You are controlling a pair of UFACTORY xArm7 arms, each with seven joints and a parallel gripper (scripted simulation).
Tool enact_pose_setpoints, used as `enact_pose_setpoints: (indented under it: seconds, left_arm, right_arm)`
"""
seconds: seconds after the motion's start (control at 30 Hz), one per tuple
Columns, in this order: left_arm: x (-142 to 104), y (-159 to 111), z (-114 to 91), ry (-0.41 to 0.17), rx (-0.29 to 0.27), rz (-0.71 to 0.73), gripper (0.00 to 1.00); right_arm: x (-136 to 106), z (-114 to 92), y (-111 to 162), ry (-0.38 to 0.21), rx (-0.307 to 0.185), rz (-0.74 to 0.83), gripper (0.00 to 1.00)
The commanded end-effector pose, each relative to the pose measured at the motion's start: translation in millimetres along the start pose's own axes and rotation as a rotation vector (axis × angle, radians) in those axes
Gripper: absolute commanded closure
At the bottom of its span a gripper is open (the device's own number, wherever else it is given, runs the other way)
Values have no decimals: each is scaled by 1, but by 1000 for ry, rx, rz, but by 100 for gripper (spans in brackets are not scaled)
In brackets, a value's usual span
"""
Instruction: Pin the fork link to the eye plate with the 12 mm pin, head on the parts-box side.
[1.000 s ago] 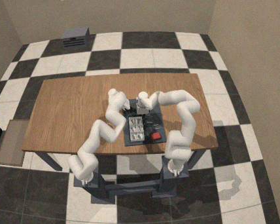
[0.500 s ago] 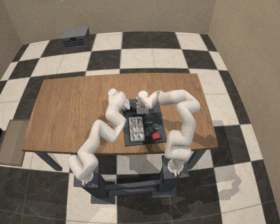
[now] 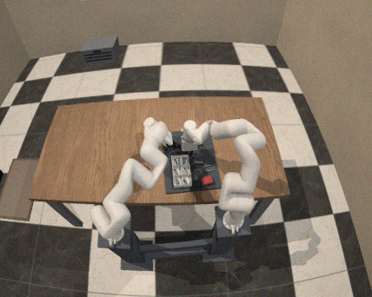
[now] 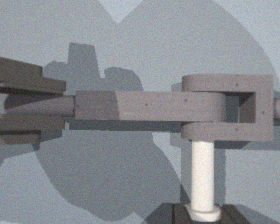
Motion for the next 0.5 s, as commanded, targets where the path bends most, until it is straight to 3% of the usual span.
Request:
enact_pose_setpoints:
  seconds: [0.0, 0.47]
  left_arm:
    - [-2, 1, -2, -2, -3, 2, 100]
    - [-2, 1, -2, -2, -3, 2, 100]
  right_arm:
    - [1, -2, -1, 5, 1, 0, 100]
    - [3, -2, 0, 5, 1, 0, 100]
Point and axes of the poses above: on each arm, the point where the finger pads meet when closed, its own z axis out along the fingers, its own y axis across the jaws, x = y × z, the point moved 10 cm from there along -z, back along the fingers, and after that the axes turned 7 degrees about -z, right-handed, at the moved point
